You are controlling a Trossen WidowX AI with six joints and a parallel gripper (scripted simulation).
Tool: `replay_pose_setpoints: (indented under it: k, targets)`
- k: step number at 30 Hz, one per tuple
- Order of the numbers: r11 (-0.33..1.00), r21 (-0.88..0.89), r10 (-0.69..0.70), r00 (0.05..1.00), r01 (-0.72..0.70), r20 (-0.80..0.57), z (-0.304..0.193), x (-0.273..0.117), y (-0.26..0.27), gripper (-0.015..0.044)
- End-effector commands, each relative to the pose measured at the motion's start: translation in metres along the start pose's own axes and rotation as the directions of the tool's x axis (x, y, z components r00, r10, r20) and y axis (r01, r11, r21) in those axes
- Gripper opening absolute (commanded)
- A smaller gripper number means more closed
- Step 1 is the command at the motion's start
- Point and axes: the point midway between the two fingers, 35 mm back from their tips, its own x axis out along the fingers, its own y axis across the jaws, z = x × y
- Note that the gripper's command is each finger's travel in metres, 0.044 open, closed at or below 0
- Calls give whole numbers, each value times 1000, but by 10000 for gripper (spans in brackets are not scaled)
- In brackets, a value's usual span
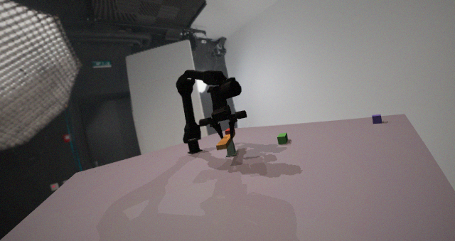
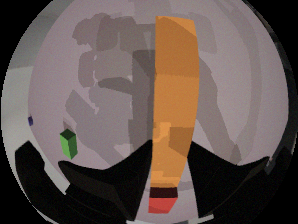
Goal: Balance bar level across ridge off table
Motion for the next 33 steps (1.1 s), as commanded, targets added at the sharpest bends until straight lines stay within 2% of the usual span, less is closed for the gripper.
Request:
replay_pose_setpoints:
  k: [1,2,8,9,33]
  targets:
    - [1000,0,0,1000,0,0,0,0,0,0]
    - [1000,0,0,1000,0,0,0,0,0,0]
    - [1000,0,0,1000,0,0,0,0,0,157]
    - [1000,0,0,1000,0,0,0,0,0,167]
    - [1000,0,0,1000,0,0,0,0,0,170]
